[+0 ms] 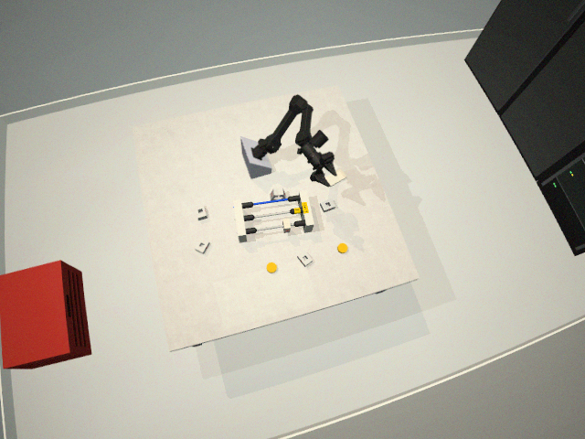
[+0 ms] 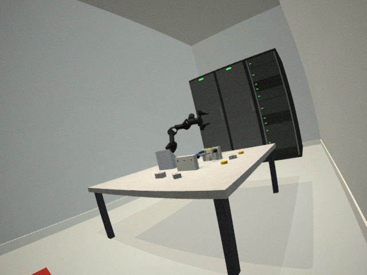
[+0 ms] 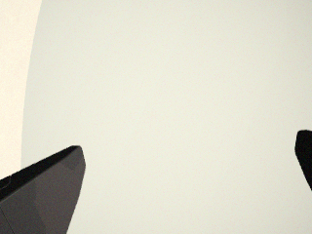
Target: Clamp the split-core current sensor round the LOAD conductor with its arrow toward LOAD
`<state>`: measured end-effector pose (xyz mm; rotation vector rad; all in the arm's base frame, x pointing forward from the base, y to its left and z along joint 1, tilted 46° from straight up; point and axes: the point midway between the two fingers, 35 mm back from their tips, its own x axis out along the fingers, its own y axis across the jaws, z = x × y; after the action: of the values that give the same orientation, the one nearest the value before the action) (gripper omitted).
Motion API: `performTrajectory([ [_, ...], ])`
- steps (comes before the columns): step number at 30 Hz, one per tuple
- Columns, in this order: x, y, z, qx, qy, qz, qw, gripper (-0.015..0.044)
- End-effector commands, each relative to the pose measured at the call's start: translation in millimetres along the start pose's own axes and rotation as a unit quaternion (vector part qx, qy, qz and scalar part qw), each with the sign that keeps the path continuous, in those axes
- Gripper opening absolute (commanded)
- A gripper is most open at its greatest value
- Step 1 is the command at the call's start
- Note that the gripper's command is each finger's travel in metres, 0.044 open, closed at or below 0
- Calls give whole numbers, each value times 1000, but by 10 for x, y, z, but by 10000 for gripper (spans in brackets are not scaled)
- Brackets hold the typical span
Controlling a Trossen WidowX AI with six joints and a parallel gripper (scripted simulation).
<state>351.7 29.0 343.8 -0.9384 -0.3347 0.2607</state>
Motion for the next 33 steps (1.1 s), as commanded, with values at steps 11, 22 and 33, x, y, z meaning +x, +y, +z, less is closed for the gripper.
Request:
performTrajectory([
  [11, -469, 34, -189, 446, 138, -136, 874, 440],
  [22, -469, 34, -189, 446, 138, -136, 874, 440],
  [33, -237, 1008, -608, 464, 282, 141, 828, 440],
])
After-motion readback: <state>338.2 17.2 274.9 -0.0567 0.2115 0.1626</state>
